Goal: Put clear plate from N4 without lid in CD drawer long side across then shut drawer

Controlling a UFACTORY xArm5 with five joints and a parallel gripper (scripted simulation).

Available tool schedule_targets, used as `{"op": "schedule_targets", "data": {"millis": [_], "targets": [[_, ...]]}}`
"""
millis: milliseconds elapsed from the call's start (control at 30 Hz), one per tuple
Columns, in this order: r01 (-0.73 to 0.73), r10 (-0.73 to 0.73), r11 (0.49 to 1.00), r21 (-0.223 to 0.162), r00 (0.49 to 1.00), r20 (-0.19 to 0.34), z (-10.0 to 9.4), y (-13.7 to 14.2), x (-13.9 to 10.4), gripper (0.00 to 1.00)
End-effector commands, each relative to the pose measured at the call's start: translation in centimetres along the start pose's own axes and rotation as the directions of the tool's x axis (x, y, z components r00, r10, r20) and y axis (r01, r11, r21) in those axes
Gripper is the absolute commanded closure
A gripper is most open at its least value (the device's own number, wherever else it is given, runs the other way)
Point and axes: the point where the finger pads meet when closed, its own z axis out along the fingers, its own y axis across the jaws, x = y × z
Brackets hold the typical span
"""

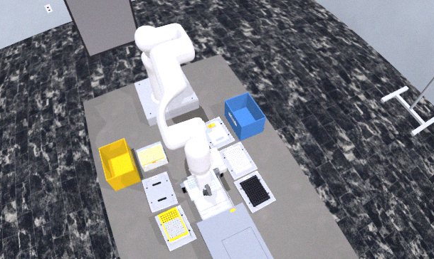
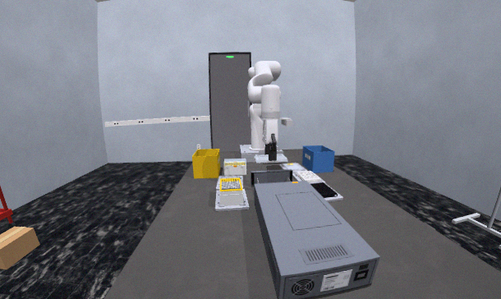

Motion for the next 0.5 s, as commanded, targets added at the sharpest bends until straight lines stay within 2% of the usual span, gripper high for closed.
{"op": "schedule_targets", "data": {"millis": [0, 200, 467], "targets": [[-0.001, 0.001, 1.0, -0.005, 1.0, 0.0, -0.3, 0.6, 0.7, 1.0], [-0.001, 0.001, 1.0, -0.005, 1.0, 0.0, -0.3, 1.5, 2.1, 1.0], [-0.001, 0.001, 1.0, -0.005, 1.0, 0.0, -0.3, 1.5, 2.1, 1.0]]}}
